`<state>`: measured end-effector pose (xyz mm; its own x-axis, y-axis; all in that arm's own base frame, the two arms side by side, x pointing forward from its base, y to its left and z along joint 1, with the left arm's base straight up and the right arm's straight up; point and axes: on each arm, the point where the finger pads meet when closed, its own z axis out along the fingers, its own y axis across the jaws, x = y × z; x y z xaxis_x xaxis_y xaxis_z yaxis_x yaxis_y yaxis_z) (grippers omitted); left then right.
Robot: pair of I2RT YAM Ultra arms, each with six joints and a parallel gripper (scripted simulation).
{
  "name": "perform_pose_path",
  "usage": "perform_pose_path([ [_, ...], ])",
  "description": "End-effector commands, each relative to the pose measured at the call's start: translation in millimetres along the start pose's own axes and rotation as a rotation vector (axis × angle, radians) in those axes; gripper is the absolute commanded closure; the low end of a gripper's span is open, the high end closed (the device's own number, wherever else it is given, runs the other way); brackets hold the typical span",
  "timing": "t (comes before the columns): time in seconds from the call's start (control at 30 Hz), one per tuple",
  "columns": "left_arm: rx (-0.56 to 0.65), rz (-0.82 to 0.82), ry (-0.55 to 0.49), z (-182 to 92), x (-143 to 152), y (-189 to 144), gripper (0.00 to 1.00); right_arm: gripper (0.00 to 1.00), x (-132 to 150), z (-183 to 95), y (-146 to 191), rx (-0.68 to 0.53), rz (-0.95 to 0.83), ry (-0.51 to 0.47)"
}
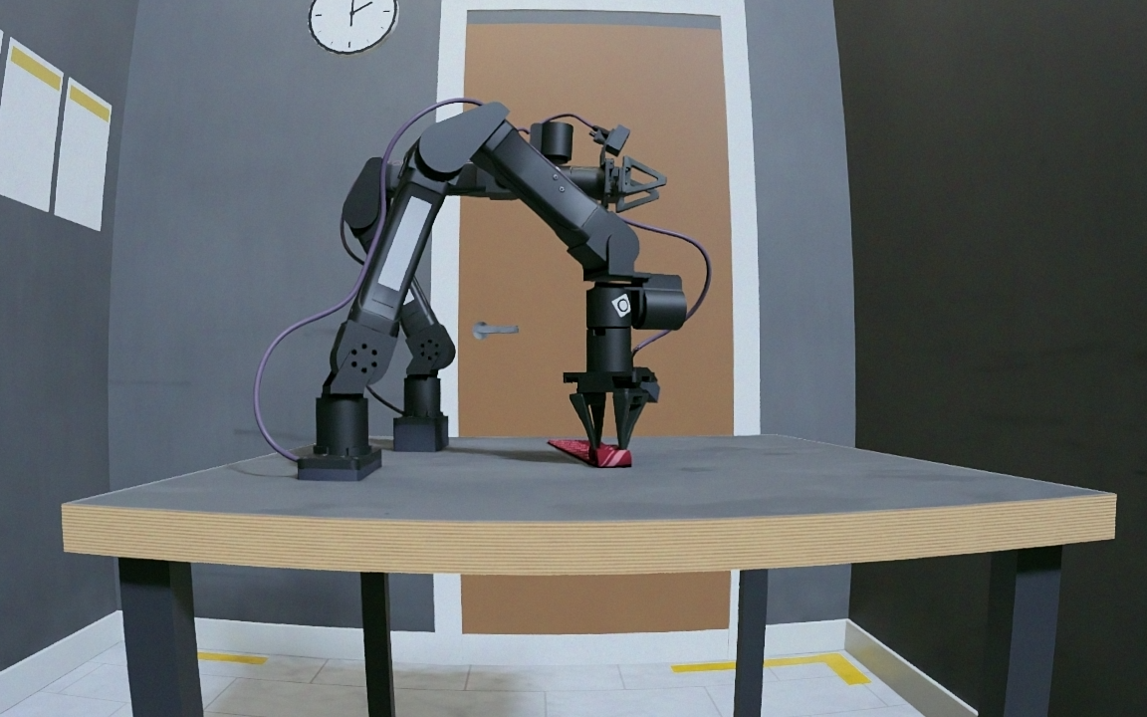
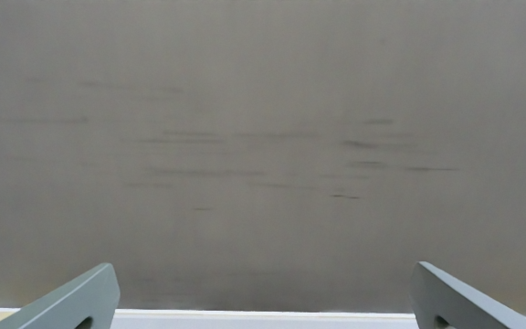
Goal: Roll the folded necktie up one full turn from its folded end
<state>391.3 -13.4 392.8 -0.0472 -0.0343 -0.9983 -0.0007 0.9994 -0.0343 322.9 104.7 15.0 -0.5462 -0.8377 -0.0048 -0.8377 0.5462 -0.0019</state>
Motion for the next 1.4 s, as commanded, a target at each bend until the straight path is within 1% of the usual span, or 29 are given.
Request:
perform_pose_path([
  [0.0,0.011,-0.012,-0.048,-2.0,-20.8,-1.1,0.00,0.62,-2.5,2.6,2.5,-0.008,0.003,-0.010],
  [1.07,0.011,-0.012,-0.048,-2.0,-20.8,-1.1,0.00,0.62,-2.5,2.6,2.5,-0.008,0.003,-0.010],
  [1.37,0.011,-0.012,-0.048,-2.0,-20.8,-1.1,0.00,0.62,-2.6,-7.0,2.5,-0.008,0.003,-0.010],
])
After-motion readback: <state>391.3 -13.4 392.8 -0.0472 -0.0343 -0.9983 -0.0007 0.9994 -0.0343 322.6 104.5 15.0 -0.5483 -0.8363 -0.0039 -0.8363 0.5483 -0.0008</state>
